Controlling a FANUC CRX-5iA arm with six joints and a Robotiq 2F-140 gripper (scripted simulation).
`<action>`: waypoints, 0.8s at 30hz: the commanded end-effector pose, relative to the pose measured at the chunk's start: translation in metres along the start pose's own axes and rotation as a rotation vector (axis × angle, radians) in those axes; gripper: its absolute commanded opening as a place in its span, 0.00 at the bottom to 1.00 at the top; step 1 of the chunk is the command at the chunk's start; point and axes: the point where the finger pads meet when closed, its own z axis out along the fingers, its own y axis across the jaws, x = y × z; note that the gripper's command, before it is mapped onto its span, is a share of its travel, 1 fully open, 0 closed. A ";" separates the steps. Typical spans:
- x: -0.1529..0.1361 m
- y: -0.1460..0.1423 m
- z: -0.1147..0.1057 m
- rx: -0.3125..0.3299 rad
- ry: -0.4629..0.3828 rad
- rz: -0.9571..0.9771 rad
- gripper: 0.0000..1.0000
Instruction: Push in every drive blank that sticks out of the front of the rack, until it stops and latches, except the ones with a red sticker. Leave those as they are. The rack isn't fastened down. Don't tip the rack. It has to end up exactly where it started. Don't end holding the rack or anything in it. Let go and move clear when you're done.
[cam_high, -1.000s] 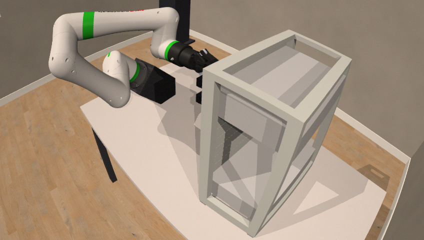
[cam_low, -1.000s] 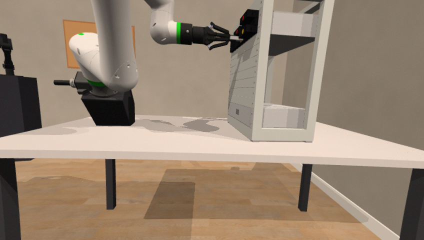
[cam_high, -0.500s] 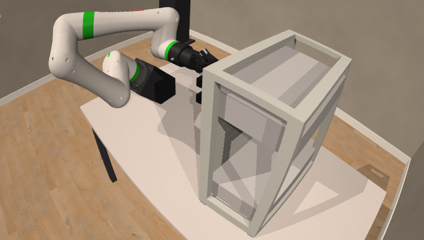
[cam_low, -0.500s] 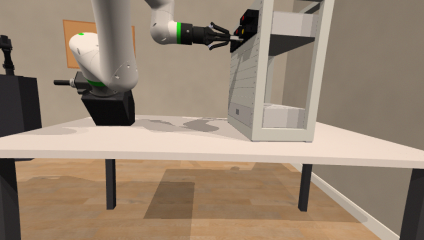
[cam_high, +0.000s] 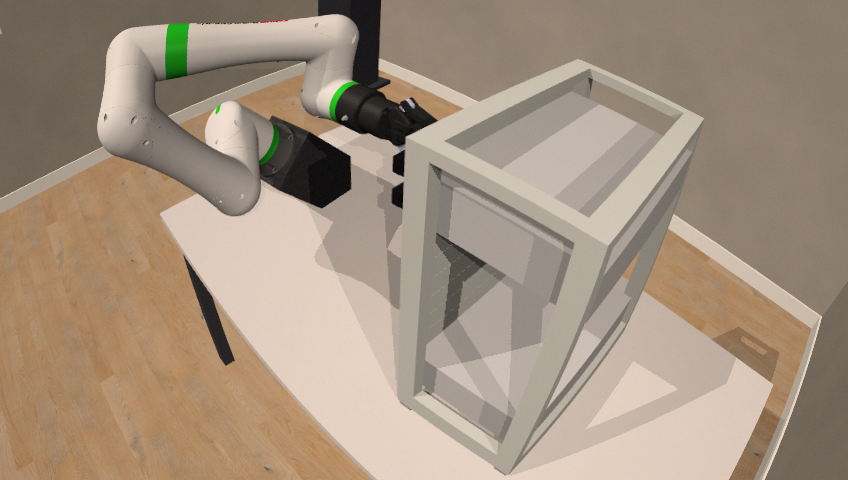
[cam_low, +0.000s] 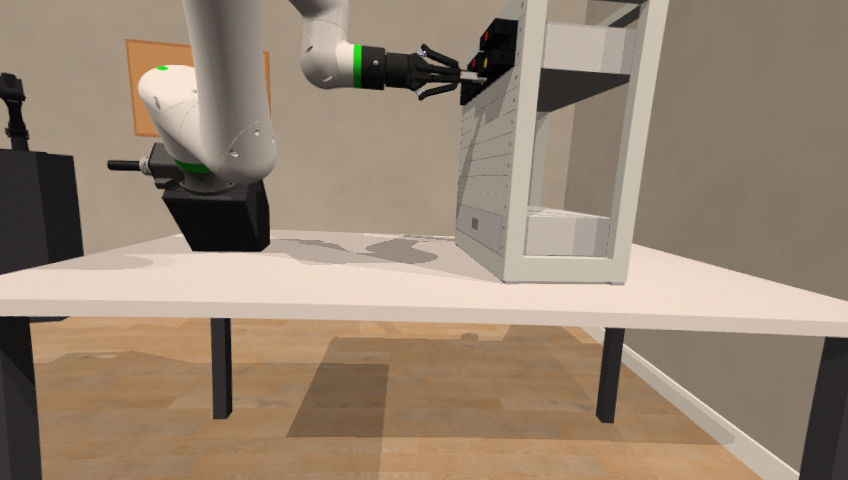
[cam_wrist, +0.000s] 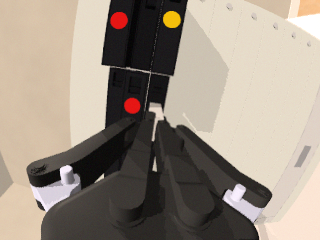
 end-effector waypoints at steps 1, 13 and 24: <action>0.000 0.000 0.000 0.000 0.000 0.000 0.00; 0.000 0.000 0.000 0.000 0.000 0.000 0.00; 0.000 0.000 -0.029 0.000 0.000 0.000 0.00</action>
